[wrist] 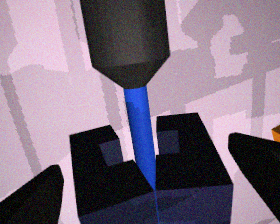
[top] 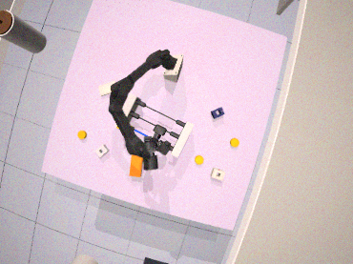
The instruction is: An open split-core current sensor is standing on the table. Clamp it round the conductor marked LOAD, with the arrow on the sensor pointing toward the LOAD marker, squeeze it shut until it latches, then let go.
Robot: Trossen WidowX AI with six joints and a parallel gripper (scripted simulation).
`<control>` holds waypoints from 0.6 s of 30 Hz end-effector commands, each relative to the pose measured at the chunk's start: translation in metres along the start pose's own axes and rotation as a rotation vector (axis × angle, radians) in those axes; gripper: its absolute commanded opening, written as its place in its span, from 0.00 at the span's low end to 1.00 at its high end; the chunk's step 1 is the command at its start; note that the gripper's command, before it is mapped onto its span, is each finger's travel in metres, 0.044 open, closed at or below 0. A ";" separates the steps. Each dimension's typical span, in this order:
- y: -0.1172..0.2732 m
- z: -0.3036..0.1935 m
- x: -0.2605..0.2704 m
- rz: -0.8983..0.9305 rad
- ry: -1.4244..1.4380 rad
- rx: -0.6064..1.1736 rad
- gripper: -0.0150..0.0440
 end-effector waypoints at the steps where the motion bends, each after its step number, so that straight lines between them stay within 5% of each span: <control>1: -0.011 -0.001 0.002 0.010 0.006 0.008 1.00; 18: -0.012 -0.001 0.000 0.003 -0.001 0.002 0.92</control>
Point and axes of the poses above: the point midway between the two fingers, 35 mm back from their tips, its own y axis back along the fingers, its own x axis across the jaws, z = x × y, the point moved 9 cm from there along y, back along the fingers, and after that the axes turned 2 degrees about y, right-handed, at the moved point
